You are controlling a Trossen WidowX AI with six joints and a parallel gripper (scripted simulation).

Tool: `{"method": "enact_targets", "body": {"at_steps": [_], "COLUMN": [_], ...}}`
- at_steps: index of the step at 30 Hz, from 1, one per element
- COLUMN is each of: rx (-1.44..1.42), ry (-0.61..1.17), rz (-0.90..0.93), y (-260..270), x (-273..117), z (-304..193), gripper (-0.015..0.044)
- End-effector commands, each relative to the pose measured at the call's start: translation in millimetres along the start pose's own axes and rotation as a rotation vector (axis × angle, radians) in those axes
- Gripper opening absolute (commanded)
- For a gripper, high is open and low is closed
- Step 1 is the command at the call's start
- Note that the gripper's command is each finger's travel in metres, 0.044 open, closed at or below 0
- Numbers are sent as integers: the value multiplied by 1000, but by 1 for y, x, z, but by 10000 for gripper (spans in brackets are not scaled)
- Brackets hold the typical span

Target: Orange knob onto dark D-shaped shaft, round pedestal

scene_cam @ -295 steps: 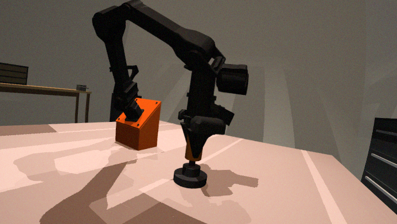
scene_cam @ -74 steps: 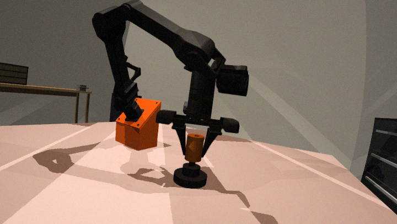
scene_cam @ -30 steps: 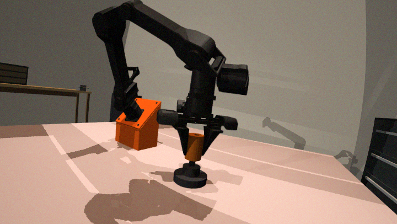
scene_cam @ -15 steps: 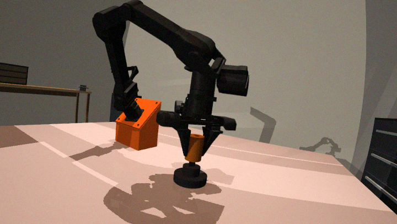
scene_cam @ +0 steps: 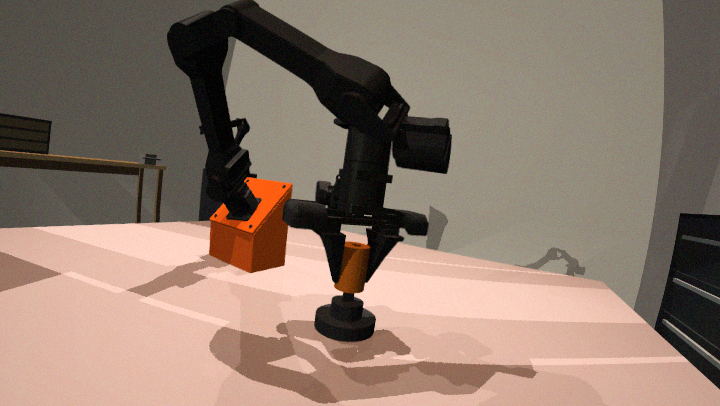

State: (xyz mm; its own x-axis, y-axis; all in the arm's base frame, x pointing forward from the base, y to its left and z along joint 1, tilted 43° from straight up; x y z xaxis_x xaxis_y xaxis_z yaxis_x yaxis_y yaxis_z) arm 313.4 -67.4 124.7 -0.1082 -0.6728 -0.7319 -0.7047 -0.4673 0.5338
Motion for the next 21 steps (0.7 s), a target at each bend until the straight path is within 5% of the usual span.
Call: {"method": "enact_targets", "body": {"at_steps": [1,21], "rx": [-50,-206], "ry": [6,7], "rz": [-1,0], "y": [-1,-1], "x": [-3,2], "z": [-1,0], "gripper": [0,0]}}
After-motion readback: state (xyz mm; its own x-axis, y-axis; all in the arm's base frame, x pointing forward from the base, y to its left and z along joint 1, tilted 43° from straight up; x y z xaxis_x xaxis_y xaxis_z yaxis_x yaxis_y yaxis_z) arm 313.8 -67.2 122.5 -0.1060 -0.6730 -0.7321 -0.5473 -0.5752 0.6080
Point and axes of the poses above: the point midway between the two fingers, 35 mm back from their tips, its own x axis out along the fingers, its own y axis across the jaws, z = x × y, the point moved 9 cm from there along -x, back along the fingers
